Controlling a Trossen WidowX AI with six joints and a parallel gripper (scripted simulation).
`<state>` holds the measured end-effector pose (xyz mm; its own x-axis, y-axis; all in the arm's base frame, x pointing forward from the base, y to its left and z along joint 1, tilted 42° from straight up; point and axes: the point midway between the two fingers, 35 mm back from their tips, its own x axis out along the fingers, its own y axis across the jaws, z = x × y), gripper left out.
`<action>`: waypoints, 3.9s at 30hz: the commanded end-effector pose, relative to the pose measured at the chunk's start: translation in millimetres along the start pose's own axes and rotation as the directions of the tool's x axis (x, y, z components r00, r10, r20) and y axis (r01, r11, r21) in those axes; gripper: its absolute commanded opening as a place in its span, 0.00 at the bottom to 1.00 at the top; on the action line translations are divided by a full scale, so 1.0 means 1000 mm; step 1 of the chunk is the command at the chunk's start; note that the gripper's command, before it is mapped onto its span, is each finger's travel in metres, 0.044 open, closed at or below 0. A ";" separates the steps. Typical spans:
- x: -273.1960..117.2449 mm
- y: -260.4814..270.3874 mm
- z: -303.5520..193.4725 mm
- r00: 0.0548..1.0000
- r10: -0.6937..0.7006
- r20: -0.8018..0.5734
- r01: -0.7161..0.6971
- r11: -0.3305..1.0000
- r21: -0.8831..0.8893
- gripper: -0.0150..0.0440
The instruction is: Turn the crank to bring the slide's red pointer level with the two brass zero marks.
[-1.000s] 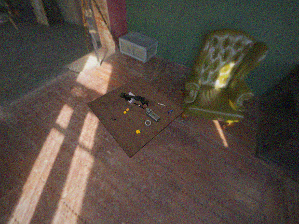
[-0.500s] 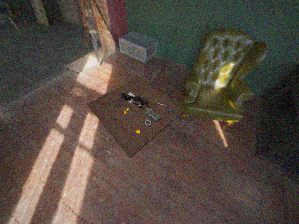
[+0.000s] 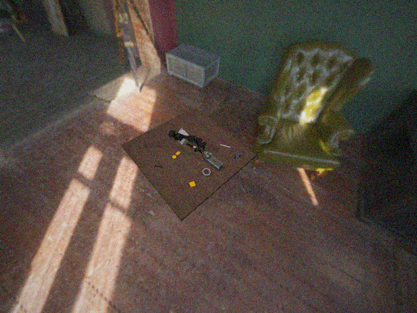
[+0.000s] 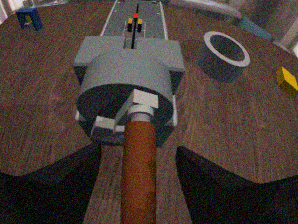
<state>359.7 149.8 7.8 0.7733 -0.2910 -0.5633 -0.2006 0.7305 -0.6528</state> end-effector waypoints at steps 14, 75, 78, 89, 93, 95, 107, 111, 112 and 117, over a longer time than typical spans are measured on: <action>0.000 0.001 -0.001 1.000 0.004 0.000 -0.004 1.000 -0.007 0.25; 0.003 0.031 -0.004 1.000 0.005 0.001 -0.005 1.000 -0.006 0.25; 0.004 0.033 -0.005 1.000 0.005 0.001 -0.005 1.000 -0.006 0.25; 0.010 0.040 -0.011 1.000 0.005 0.001 -0.005 1.000 -0.006 0.25; 0.013 0.041 -0.013 1.000 0.005 0.001 -0.005 1.000 -0.006 0.25; 0.014 0.042 -0.015 1.000 0.005 0.001 -0.005 1.000 -0.006 0.25; 0.024 0.043 -0.025 1.000 0.005 0.001 -0.005 1.000 -0.006 0.25; 0.027 0.042 -0.028 1.000 0.004 0.001 -0.004 1.000 -0.006 0.25; 0.028 0.042 -0.028 1.000 0.004 0.001 -0.004 1.000 -0.006 0.25; 0.031 0.040 -0.031 1.000 0.004 0.001 -0.004 1.000 -0.007 0.25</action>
<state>355.0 157.1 -45.9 0.7813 -0.2819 -0.5569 -0.2021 0.7299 -0.6530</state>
